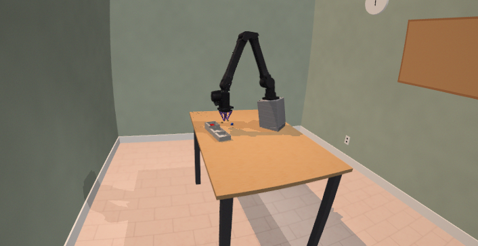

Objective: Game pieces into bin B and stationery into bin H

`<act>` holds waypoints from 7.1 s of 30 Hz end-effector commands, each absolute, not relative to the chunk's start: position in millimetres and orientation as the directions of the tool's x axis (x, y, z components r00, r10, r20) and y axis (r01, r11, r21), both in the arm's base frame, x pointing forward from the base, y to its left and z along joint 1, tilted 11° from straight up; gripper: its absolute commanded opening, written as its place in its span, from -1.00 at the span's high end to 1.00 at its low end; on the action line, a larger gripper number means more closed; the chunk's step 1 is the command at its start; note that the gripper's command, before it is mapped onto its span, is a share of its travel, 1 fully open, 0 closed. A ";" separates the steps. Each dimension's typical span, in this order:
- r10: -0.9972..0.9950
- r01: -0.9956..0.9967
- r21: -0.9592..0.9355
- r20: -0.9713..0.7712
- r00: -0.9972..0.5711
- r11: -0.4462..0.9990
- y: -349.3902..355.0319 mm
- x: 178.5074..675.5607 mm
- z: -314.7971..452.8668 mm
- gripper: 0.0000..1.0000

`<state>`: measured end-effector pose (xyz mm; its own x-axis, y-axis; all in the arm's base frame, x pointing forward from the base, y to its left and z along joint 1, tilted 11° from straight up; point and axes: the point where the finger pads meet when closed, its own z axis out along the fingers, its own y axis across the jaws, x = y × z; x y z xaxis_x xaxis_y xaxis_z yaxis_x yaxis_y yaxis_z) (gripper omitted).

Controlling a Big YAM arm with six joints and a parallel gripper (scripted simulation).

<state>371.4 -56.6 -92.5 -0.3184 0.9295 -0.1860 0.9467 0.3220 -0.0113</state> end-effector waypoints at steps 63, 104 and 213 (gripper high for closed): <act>0.785 0.805 -0.009 -0.215 -0.580 0.593 -132.8 292.8 -112.0 0.40; 0.787 0.806 -0.019 -0.201 -0.583 0.592 -137.4 287.3 -160.0 0.79; 0.785 0.804 -0.019 -0.204 -0.585 0.594 -111.4 305.5 -87.0 0.79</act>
